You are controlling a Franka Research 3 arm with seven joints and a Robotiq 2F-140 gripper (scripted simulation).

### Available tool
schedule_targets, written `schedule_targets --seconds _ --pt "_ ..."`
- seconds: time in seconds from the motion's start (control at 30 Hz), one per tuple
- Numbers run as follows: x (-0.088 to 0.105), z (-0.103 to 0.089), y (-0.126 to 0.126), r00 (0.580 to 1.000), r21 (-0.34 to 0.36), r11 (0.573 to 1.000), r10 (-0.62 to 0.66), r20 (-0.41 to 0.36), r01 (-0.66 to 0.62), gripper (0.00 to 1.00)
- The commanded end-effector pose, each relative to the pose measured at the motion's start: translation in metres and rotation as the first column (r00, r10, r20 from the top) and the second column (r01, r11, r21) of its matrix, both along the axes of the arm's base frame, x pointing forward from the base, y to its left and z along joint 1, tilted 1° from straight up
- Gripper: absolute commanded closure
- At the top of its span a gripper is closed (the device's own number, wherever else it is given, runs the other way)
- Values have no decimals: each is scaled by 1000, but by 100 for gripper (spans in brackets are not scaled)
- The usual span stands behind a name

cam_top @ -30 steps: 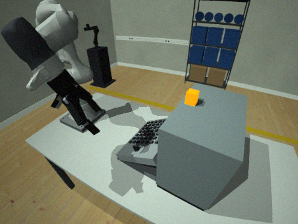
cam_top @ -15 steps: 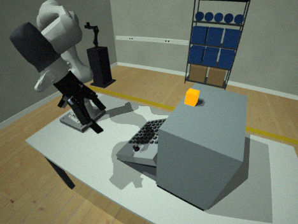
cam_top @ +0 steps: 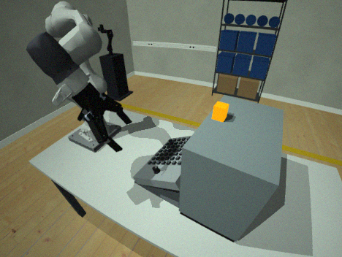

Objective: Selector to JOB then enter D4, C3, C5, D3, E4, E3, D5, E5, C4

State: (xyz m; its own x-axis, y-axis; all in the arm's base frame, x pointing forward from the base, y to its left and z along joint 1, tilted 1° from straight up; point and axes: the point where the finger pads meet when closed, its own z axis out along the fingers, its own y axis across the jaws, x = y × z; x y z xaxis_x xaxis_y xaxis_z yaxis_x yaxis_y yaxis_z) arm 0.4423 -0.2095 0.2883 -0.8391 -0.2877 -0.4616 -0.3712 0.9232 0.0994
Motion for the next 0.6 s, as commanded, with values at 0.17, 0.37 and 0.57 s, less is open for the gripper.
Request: schedule_targets --seconds 0.17,0.37,0.57 --pt "7 -5 12 972 70 970 -232 -34 234 0" --pt "10 -9 22 948 100 943 -313 -48 317 0" --pt "12 -14 33 917 129 908 -394 -66 400 0"
